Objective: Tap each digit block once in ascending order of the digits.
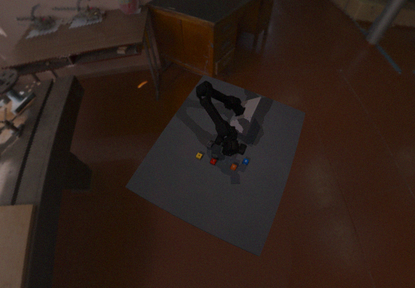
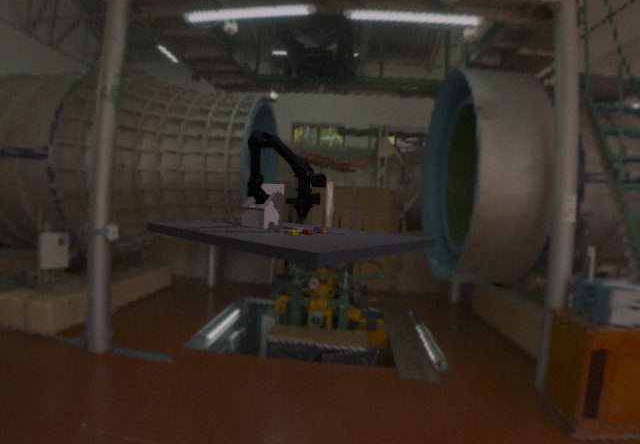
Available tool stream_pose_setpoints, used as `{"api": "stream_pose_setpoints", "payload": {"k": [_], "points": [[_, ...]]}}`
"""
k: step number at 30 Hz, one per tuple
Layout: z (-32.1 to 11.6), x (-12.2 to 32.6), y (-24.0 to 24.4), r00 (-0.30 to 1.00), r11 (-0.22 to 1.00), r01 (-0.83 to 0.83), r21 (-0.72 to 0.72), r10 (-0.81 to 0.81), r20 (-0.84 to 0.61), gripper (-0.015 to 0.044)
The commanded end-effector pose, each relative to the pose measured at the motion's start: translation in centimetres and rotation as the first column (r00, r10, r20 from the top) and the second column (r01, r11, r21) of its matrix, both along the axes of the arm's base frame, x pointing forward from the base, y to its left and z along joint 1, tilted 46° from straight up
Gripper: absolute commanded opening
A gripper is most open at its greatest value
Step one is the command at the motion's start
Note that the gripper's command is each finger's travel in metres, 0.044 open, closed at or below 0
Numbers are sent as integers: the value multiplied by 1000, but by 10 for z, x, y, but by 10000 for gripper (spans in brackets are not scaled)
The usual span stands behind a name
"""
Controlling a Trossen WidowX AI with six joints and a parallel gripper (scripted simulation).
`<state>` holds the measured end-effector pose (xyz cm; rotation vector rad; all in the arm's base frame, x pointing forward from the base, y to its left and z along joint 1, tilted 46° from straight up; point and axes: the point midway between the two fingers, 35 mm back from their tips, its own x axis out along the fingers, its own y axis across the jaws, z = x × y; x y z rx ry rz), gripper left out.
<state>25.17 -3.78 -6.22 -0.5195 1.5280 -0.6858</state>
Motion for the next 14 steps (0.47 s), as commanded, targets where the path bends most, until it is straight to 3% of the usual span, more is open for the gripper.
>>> {"api": "stream_pose_setpoints", "payload": {"k": [1,8,14], "points": [[-17,16,52,1000,999,-22,32,22,4,204],[-58,14,149,1000,1000,-4,8,4,0,387],[-67,8,167,1000,1000,3,-7,-3,2,400]]}}
